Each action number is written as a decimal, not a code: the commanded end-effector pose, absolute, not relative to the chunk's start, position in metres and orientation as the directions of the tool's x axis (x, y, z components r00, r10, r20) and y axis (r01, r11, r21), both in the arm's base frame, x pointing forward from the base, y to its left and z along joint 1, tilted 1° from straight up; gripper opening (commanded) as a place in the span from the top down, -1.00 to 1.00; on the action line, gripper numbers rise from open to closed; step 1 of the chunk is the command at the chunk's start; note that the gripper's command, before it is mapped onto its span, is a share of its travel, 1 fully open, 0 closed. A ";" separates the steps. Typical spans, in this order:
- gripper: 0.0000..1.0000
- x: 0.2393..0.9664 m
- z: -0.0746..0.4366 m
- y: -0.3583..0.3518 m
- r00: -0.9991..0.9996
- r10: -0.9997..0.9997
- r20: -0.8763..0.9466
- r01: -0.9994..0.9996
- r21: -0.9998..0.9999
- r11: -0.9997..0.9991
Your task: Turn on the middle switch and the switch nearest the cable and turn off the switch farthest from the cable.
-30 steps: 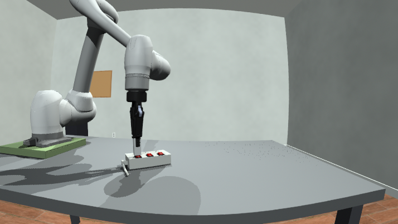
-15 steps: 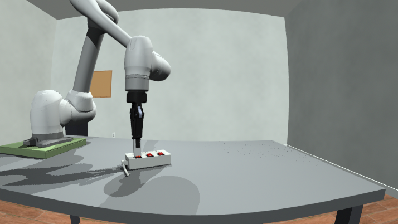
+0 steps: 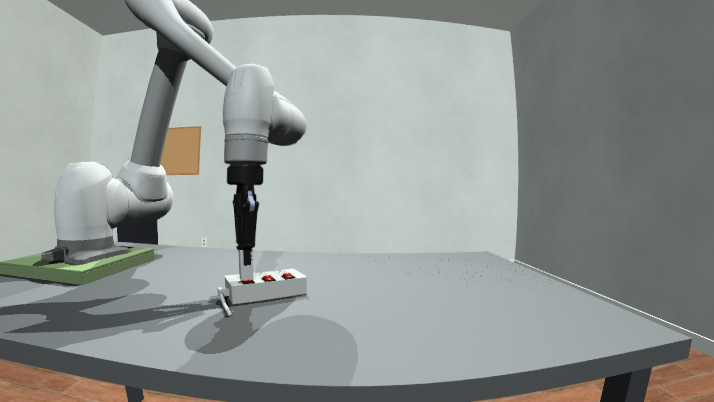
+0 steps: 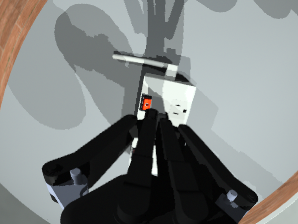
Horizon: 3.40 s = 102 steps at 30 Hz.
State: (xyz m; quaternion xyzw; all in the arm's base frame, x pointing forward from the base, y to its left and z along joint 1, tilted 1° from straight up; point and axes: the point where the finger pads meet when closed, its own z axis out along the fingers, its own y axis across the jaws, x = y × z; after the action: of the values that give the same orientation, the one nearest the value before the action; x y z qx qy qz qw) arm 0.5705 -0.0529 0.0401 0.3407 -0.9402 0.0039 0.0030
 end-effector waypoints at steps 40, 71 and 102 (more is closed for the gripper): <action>1.00 0.571 0.079 -0.053 -0.768 -0.641 0.008 -0.641 -0.005 0.768; 1.00 0.604 0.093 -0.021 -0.768 -0.641 0.008 -0.641 -0.005 0.768; 1.00 0.604 0.088 -0.022 -0.768 -0.641 0.008 -0.641 -0.005 0.768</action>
State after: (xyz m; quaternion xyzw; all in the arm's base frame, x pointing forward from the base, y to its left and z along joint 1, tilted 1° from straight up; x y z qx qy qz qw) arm 0.6044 -0.0216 0.0891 0.3407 -0.9402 0.0039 0.0030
